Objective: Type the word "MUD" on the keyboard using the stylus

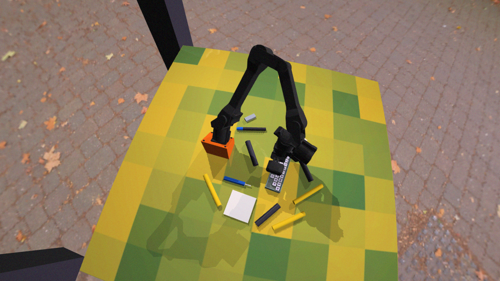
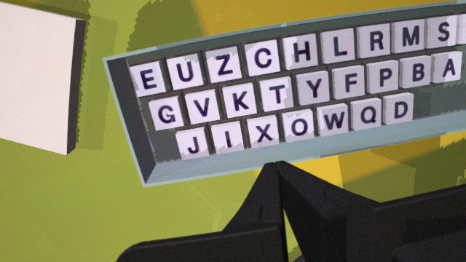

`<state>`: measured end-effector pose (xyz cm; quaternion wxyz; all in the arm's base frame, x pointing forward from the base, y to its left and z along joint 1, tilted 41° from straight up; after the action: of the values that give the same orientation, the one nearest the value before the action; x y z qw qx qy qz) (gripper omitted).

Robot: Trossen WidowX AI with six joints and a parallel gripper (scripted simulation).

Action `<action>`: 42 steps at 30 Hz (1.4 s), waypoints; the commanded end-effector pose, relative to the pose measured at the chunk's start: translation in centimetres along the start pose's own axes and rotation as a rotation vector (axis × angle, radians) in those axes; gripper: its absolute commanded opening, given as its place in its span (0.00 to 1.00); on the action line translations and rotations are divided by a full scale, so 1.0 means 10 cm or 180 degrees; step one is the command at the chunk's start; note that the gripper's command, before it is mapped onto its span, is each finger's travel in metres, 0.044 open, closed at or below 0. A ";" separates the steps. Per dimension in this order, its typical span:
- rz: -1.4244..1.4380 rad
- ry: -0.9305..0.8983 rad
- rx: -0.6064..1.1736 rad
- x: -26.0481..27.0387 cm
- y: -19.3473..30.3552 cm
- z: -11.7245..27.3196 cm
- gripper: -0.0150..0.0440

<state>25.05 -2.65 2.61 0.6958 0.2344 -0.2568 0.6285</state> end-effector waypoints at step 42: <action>0.0229 -0.0011 0.1671 -1.41 0.83 0.15 0.51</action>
<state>17.16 -12.81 -4.00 0.6191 0.3676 -0.1067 0.6857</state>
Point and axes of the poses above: the point midway between the two fingers, 35 mm back from their tips, its own z axis back along the fingers, its own x axis across the jaws, y = z × x, the point moved 4 cm from there along z, back along the fingers, and after that the axes turned 3 degrees about z, right-handed, at the moved point
